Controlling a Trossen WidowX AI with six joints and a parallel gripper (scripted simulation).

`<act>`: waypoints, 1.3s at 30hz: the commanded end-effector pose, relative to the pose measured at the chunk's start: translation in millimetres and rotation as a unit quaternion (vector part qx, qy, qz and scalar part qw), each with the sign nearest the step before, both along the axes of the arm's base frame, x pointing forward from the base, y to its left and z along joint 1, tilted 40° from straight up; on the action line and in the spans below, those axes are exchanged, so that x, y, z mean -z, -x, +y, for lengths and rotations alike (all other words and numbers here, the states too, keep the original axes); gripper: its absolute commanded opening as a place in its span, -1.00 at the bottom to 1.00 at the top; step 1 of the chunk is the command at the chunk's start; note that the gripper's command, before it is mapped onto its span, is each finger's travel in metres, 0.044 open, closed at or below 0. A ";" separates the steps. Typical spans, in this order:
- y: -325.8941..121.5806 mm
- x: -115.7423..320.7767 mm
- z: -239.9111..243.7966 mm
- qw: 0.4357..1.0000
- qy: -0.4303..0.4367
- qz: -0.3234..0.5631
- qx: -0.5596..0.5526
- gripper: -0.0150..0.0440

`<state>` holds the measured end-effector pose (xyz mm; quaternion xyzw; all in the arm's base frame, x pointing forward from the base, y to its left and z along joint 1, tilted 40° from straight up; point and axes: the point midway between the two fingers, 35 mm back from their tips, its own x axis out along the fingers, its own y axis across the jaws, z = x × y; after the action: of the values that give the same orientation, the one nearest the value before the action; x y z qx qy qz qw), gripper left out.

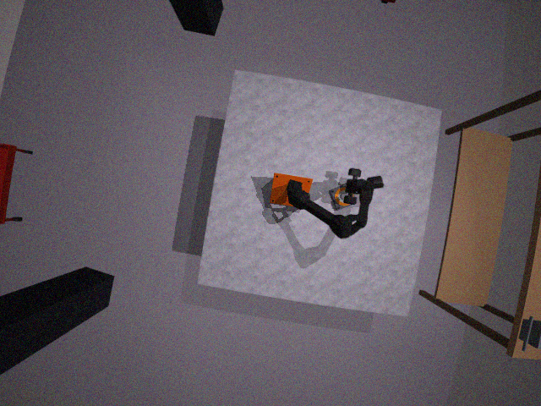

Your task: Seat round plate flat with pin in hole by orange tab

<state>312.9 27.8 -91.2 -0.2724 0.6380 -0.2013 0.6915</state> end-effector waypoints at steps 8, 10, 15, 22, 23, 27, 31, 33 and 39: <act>-14.7 -2.1 -2.8 1.000 0.003 0.002 0.001 -0.49; -17.3 -3.2 -3.2 1.000 0.003 0.002 0.001 -0.49; -24.4 -6.7 -4.9 1.000 0.003 0.002 0.001 -0.49; -28.8 -9.4 -6.3 1.000 0.003 0.002 0.001 -0.49; -29.5 -9.8 -6.6 1.000 0.003 0.002 0.001 -0.49; -32.1 -11.4 -7.9 1.000 0.003 0.002 0.001 -0.49; -34.5 -13.2 -9.5 1.000 0.004 0.002 0.001 -0.49; -35.5 -13.8 -10.5 1.000 0.004 0.002 0.001 -0.49; -38.8 -12.6 -13.4 1.000 0.004 0.002 0.001 -0.49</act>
<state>350.2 17.7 -76.9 -0.2730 0.6375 -0.2031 0.6913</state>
